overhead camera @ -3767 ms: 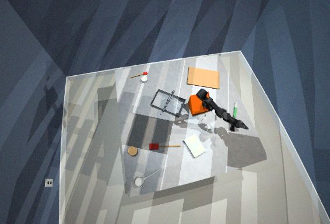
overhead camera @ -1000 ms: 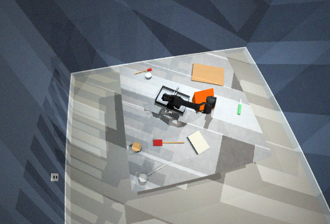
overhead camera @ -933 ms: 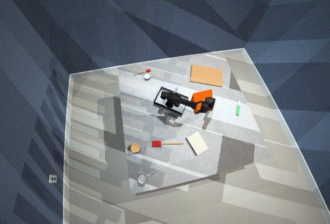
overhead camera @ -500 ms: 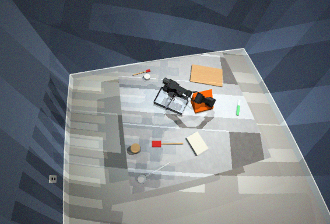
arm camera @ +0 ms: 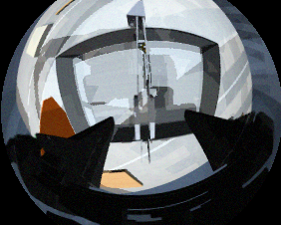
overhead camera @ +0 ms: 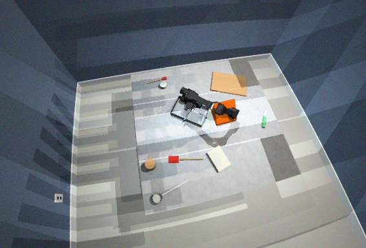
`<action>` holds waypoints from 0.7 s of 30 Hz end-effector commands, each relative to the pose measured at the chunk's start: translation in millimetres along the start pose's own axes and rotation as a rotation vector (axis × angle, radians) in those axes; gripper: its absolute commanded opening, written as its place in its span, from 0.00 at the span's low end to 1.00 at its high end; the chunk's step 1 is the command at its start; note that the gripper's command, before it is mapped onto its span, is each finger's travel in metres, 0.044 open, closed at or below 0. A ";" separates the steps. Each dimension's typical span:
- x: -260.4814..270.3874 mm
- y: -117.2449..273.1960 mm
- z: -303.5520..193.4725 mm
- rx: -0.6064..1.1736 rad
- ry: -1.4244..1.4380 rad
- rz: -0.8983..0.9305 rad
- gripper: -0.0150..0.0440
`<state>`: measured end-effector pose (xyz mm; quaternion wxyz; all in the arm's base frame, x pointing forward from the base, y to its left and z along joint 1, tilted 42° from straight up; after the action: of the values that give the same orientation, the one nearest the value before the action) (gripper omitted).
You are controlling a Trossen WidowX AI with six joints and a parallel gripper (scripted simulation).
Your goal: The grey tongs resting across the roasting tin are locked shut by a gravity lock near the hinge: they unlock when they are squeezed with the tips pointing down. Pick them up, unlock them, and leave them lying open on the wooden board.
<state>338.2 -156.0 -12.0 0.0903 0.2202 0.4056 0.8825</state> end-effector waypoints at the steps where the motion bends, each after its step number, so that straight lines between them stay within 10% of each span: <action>1: 0.5 -7.5 -0.4 -0.004 -0.007 0.004 1.00; 21: 0.8 -40.4 -0.1 -0.005 -0.007 0.004 1.00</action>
<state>338.1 -133.2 -38.1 0.0902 0.2200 0.4051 0.8828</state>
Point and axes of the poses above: the point midway between the two fingers, 35 mm back from their tips, its own y axis back along the fingers, its own x axis across the jaws, z = x × y, the point moved 8 cm from there along y, back along the fingers, and after that the axes turned 8 degrees about y, right-handed, at the moved point
